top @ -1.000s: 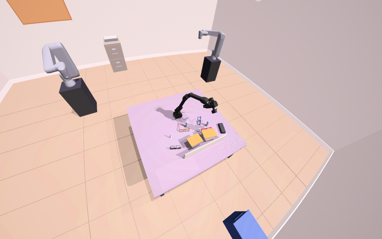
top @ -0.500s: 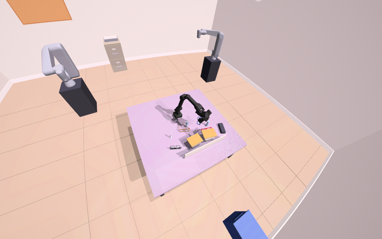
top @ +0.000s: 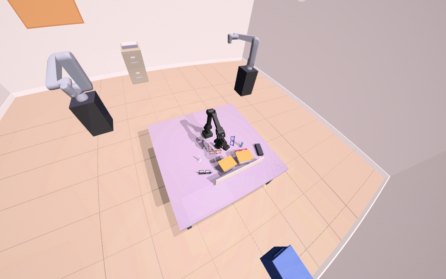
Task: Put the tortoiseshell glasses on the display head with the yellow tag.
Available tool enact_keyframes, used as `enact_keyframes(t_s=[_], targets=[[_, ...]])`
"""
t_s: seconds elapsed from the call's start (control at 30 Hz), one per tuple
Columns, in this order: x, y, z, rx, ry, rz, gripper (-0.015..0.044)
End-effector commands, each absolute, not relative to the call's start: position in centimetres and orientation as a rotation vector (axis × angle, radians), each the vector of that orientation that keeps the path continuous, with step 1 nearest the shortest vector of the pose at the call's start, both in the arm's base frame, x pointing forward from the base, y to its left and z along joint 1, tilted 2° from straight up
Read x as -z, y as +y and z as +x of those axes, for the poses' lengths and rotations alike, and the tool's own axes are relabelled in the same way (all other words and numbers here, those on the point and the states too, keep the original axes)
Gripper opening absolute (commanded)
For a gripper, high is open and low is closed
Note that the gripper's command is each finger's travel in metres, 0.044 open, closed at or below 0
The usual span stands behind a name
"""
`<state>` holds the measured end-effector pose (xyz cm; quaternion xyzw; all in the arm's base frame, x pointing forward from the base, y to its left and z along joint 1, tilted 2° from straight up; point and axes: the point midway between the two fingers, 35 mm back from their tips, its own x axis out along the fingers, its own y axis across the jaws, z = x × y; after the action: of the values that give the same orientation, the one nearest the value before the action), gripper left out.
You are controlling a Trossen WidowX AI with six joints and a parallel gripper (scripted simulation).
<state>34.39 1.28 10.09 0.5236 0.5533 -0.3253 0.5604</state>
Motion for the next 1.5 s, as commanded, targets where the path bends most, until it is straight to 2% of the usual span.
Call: enact_keyframes(t_s=[0.0, 0.1, 0.43, 0.53, 1.47], targets=[[-6.9, -4.1, 30.0, 1.227, 1.155, 1.376, 0.0200], [-5.7, -6.4, 27.8, 1.440, 1.048, 1.430, 0.0200], [-5.6, -6.5, 28.0, 1.457, 1.038, 1.435, 0.0200], [-5.6, -6.5, 28.0, 1.457, 1.038, 1.435, 0.0121], [-2.7, -6.7, 28.3, 1.457, 1.038, 1.435, 0.0120]])
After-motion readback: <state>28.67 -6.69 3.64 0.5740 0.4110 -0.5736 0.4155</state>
